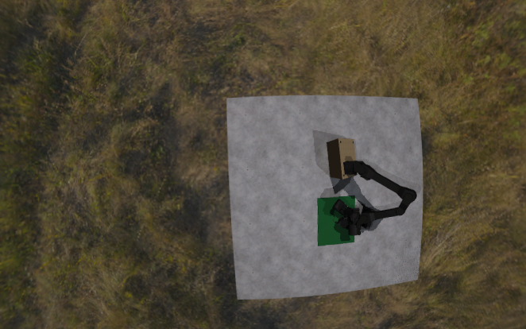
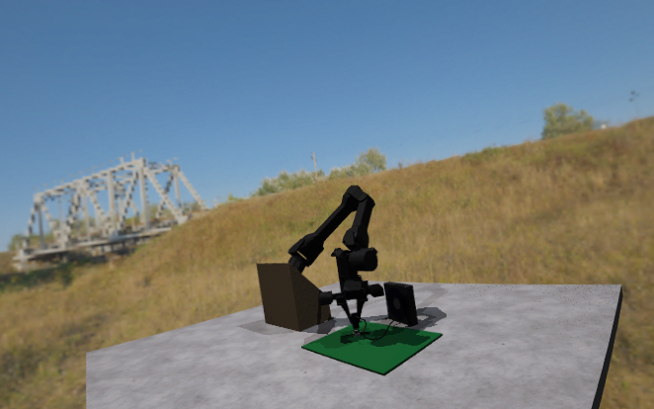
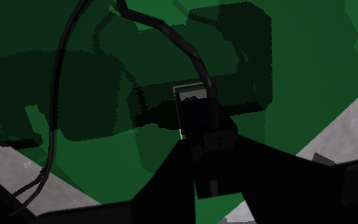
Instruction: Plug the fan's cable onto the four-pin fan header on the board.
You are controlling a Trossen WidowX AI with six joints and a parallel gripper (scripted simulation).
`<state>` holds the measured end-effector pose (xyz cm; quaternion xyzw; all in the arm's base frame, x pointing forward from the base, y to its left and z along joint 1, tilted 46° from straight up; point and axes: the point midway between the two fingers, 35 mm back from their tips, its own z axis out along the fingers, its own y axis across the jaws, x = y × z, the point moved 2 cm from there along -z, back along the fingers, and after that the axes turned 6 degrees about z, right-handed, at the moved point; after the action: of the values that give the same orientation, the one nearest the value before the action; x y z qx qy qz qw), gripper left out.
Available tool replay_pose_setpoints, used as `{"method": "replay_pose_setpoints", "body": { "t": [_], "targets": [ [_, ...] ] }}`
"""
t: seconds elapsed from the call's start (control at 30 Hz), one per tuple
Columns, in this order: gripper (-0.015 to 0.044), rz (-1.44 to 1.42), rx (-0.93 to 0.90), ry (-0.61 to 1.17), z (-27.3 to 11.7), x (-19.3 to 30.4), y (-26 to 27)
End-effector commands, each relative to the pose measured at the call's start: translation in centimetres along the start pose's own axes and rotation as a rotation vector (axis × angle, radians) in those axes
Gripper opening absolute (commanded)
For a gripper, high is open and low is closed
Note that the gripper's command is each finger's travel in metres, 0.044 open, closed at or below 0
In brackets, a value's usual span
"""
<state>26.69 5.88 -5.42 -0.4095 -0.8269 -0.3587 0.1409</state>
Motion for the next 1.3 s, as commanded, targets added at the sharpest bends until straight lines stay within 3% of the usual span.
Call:
{"method": "replay_pose_setpoints", "body": {
  "t": [0.0, 1.27],
  "targets": [
    [0.0000, 0.006, -0.003, 0.006, 0.1, 0.0, 0.0],
    [0.0000, 0.005, -0.004, 0.006, 1.8, 0.0, 0.0]
  ]
}}
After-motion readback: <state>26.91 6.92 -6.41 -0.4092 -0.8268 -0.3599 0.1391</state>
